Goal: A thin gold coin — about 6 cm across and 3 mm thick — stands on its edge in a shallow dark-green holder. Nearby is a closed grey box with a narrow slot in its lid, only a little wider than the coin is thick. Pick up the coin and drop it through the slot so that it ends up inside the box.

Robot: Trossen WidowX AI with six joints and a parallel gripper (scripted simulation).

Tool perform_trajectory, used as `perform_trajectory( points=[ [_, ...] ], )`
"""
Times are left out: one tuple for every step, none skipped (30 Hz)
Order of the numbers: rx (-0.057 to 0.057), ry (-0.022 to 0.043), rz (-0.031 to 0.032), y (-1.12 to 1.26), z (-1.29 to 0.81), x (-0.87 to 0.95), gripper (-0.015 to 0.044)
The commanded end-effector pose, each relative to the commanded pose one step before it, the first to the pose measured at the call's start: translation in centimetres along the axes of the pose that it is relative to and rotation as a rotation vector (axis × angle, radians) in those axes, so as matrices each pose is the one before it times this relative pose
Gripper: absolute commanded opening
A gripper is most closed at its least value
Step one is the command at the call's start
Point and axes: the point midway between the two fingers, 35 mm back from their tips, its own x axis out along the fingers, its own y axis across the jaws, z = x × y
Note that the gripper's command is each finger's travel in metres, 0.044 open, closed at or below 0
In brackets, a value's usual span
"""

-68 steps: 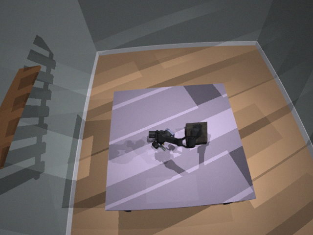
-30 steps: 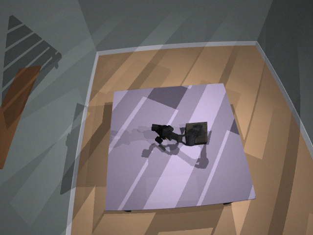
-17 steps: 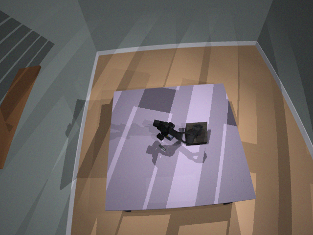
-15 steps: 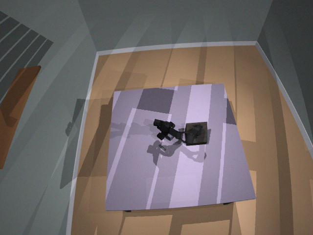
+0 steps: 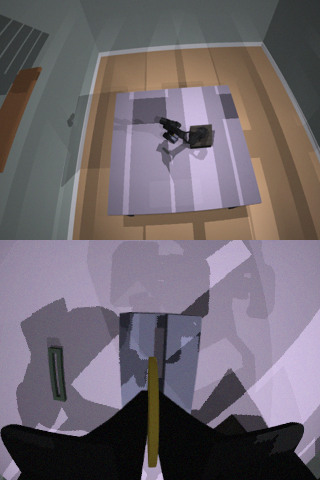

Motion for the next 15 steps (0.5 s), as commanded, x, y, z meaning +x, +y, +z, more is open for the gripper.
perform_trajectory(
  points=[
    [-0.0009, 0.00082, 0.00001, -0.576, 0.076, 0.042, 0.0004],
    [0.0003, -0.00029, -0.00002, 0.192, -0.023, -0.014, 0.0],
    [0.0003, -0.00027, 0.0, 0.192, -0.025, -0.014, 0.0],
    [0.0003, -0.00025, 0.00001, 0.192, -0.027, -0.014, 0.0],
    [0.0, 0.00001, 0.00001, 0.0, -0.001, 0.0, 0.0],
    [0.0, 0.0, 0.0, 0.0, 0.0, 0.0, 0.0],
    [0.0, 0.0, 0.0, 0.0, 0.0, 0.0, 0.0],
    [0.0, 0.0, 0.0, 0.0, 0.0, 0.0, 0.0],
    [0.0, 0.0, 0.0, 0.0, 0.0, 0.0, 0.0],
    [0.0, 0.0, 0.0, 0.0, 0.0, 0.0, 0.0],
    [0.0, 0.0, 0.0, 0.0, 0.0, 0.0, 0.0],
    [0.0, 0.0, 0.0, 0.0, 0.0, 0.0, 0.0],
    [0.0001, 0.0, -0.00001, -0.022, 0.003, 0.0, 0.0],
    [0.0002, -0.00001, -0.00002, -0.048, 0.006, 0.001, 0.0],
    [0.0002, -0.00002, -0.00003, -0.068, 0.008, 0.001, 0.0]
  ],
)
